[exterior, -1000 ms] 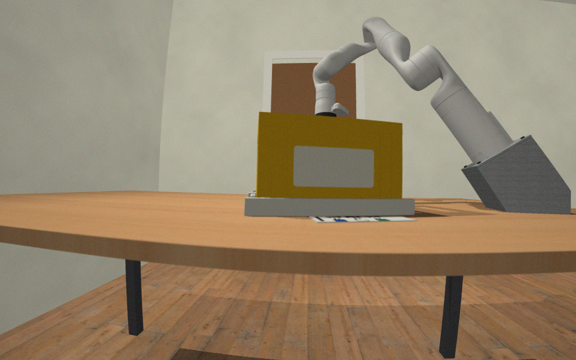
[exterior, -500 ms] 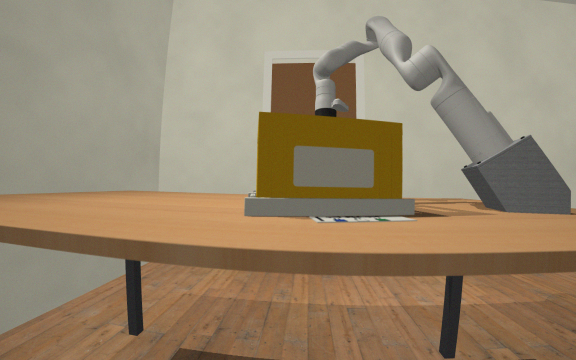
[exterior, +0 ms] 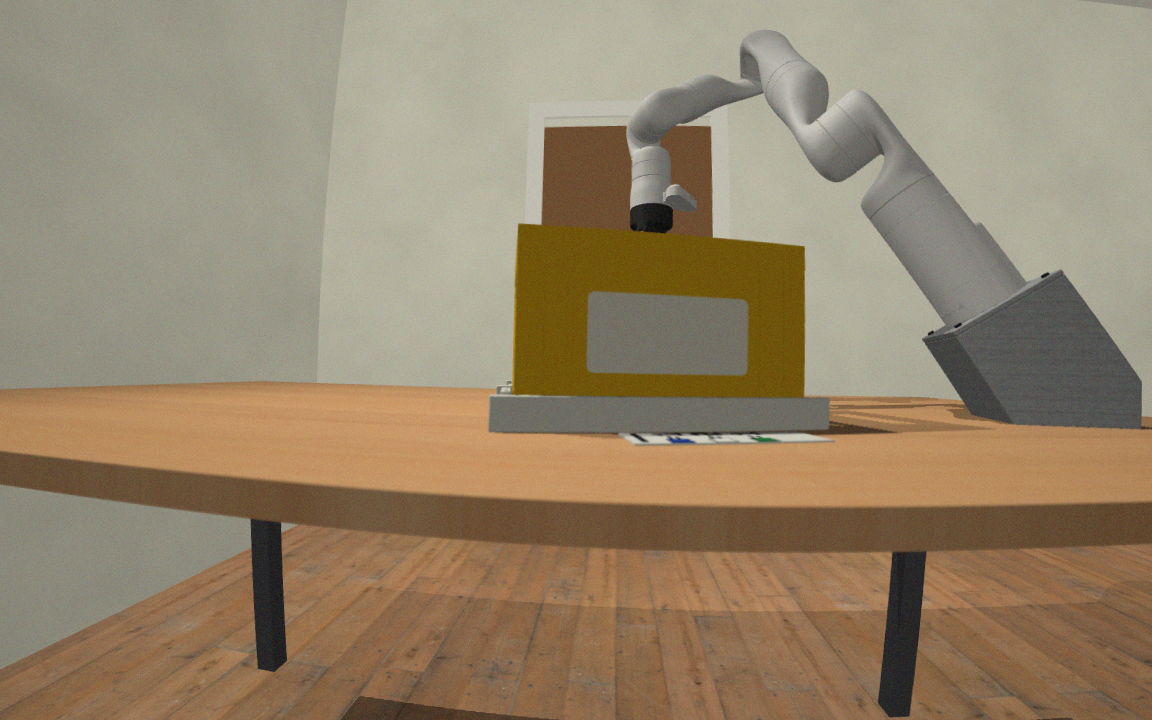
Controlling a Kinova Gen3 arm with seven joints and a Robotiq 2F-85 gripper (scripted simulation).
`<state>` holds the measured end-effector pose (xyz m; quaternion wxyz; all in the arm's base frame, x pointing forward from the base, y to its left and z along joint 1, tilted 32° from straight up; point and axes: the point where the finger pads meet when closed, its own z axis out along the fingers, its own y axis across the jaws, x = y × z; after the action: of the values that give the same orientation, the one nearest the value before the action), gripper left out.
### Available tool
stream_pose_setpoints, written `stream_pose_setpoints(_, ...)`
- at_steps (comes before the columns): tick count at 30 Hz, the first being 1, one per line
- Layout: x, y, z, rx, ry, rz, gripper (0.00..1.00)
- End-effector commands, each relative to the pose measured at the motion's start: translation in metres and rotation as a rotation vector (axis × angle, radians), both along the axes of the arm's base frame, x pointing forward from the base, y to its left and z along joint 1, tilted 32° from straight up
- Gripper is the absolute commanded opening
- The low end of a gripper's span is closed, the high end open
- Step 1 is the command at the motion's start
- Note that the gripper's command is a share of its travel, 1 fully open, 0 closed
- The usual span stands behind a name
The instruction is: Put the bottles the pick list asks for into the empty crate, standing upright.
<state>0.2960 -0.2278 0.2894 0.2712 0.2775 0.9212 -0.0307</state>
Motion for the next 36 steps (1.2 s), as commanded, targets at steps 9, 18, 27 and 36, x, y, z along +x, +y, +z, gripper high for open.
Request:
stream_pose_setpoints(9, -0.009, 0.004, 0.016, 0.0, -0.001, 0.0, 0.1)
stream_pose_setpoints(18, -0.014, 0.006, 0.026, 0.0, -0.001, 0.0, 0.1)
stream_pose_setpoints(27, -0.022, 0.009, 0.039, 0.0, -0.001, 0.0, 0.1)
stream_pose_setpoints(36, -0.027, 0.012, 0.049, 0.0, -0.001, 0.0, 0.1)
